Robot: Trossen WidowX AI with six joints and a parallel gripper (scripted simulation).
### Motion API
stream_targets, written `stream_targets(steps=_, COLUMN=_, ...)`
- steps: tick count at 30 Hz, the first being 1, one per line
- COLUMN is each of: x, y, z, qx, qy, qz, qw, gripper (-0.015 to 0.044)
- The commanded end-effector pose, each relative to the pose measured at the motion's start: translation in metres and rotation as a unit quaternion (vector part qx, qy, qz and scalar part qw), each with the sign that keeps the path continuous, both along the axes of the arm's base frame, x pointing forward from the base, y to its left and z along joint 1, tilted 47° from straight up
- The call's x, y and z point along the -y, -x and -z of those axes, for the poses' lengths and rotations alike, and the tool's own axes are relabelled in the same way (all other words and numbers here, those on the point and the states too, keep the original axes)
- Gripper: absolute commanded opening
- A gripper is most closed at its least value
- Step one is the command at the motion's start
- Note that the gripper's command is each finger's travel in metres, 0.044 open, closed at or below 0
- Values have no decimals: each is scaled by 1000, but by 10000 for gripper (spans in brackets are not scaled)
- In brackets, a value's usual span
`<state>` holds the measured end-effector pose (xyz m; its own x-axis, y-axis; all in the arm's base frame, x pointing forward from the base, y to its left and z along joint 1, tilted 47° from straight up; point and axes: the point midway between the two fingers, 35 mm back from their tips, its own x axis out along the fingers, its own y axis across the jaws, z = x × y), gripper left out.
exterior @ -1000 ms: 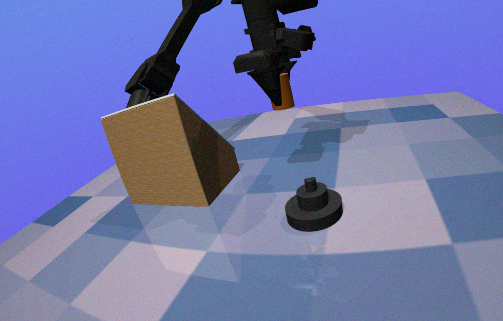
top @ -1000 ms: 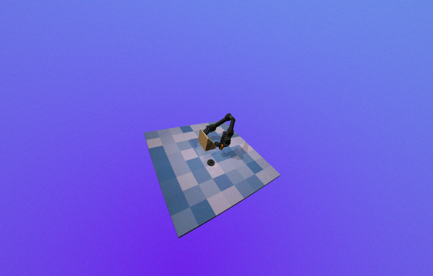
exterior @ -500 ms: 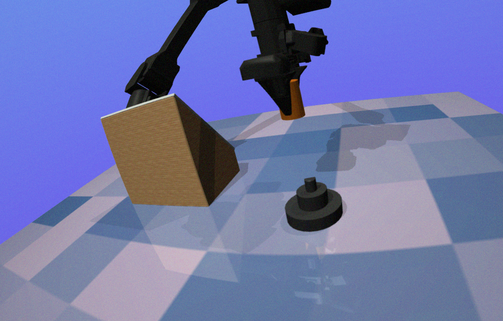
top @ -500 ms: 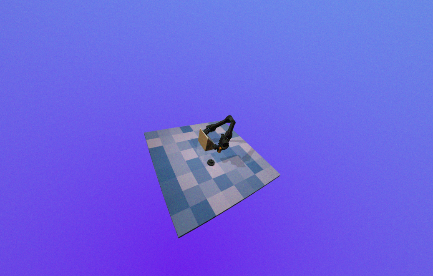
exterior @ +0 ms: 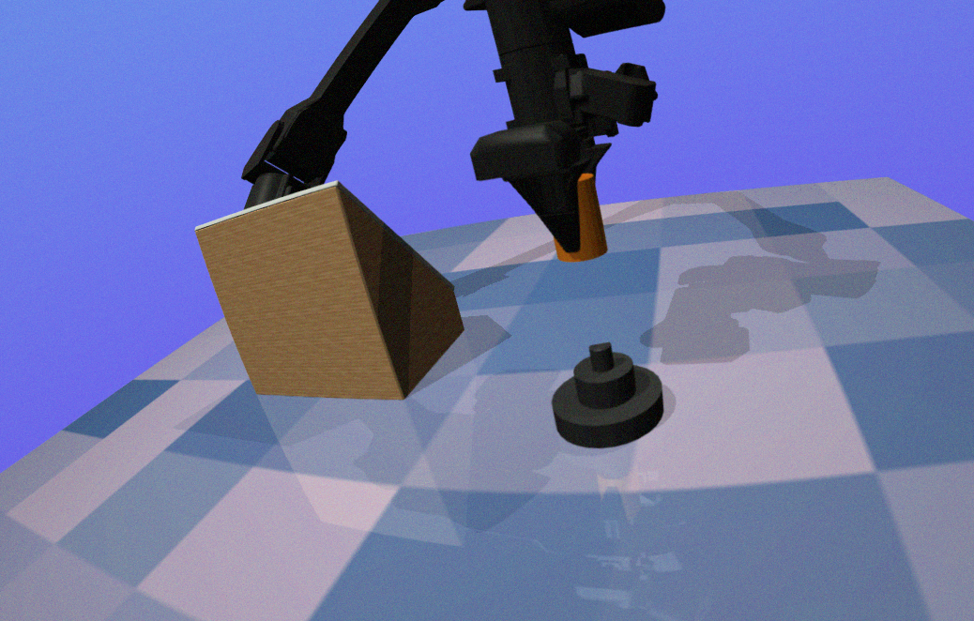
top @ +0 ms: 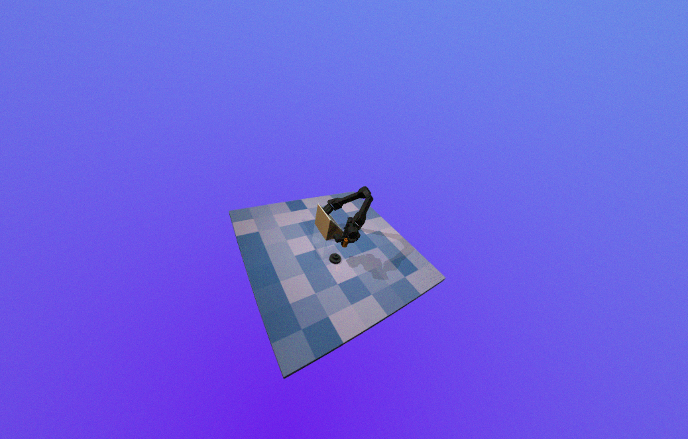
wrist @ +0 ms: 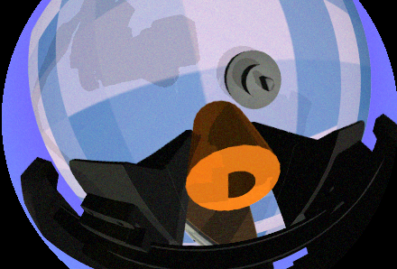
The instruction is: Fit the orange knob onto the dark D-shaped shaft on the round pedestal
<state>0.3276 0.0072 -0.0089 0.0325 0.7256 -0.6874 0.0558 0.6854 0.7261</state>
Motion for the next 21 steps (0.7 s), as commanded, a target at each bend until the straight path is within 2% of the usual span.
stream_targets(steps=1, x=8, y=-6, z=10, qx=5, qy=3, qz=1, qw=1000, gripper=0)
stream_targets(steps=21, x=29, y=-17, z=62, qx=6, qy=2, qz=1, qw=1000, gripper=0)
